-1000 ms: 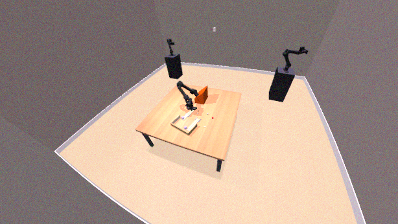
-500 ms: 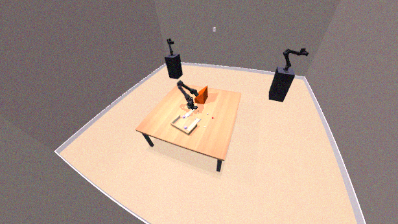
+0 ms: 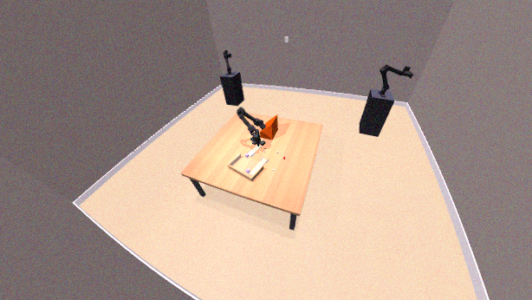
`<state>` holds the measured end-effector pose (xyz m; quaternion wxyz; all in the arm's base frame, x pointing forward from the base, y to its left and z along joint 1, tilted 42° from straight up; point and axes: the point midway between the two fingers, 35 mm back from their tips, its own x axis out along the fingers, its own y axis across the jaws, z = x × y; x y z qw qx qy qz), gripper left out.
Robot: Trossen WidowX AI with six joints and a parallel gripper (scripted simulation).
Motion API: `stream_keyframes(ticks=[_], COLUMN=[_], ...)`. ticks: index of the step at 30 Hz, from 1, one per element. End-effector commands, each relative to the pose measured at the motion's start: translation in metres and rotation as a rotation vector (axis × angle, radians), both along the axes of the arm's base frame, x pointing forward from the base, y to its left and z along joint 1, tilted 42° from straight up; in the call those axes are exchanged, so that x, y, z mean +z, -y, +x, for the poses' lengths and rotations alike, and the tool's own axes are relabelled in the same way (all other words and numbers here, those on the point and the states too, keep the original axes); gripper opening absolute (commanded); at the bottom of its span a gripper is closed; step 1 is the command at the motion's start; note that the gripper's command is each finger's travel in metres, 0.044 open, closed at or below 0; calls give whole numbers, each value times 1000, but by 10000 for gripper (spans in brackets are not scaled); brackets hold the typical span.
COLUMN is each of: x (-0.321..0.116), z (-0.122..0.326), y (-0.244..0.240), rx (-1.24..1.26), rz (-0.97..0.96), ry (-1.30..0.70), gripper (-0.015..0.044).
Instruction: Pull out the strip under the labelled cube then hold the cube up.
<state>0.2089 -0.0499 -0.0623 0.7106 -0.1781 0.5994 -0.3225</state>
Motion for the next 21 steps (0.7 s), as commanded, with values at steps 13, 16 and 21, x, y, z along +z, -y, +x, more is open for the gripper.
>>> stream_keyframes(ticks=[13, 16, 21], x=[-3, -3, 0], z=[-13, -13, -6], y=[2, 2, -1], rx=[-12, -12, -1], rz=[5, 5, 0], ry=[-23, -23, -5], gripper=[0, 0, 0])
